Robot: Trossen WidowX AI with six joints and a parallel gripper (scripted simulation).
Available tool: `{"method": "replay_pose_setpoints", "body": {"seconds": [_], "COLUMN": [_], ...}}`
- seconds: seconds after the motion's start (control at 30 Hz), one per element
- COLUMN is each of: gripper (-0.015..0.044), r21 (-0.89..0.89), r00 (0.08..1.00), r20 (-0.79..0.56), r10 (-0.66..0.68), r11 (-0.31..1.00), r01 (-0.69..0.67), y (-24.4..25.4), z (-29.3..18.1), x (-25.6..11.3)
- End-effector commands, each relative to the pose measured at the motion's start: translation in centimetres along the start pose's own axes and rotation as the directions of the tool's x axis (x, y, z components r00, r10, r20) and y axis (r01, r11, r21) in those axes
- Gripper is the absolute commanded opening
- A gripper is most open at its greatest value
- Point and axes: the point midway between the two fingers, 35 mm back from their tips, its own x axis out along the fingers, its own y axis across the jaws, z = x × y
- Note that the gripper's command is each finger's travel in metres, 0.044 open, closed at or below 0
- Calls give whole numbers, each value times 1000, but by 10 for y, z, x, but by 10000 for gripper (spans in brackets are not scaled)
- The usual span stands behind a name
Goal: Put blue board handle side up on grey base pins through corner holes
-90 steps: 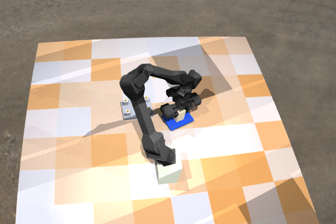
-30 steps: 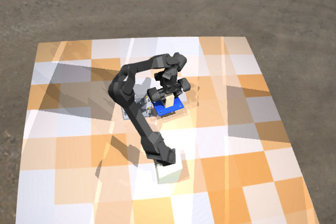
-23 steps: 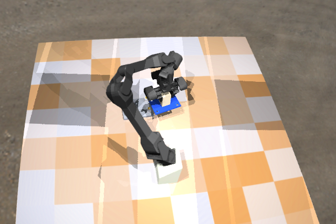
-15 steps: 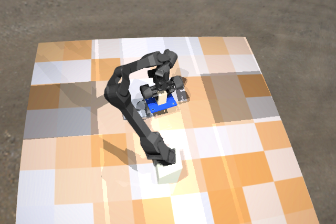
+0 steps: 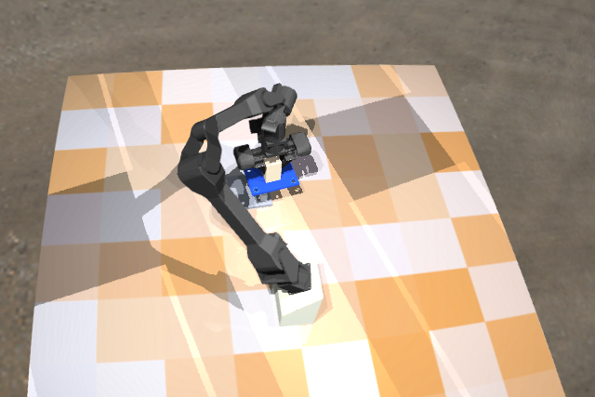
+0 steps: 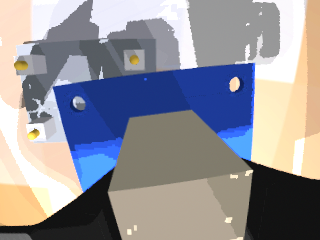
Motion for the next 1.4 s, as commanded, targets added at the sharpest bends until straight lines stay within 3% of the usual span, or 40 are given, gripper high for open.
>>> {"method": "replay_pose_setpoints", "body": {"seconds": [0.0,0.77,1.37], "gripper": [0,0,0], "r21": [16,101,95], "r00": [1000,999,999], "r20": [6,8,4], "r10": [7,40,34], "r11": [1000,994,995], "r01": [-7,-40,-34], "y": [10,64,61], "z": [6,28,27], "x": [-1,-1,2]}}
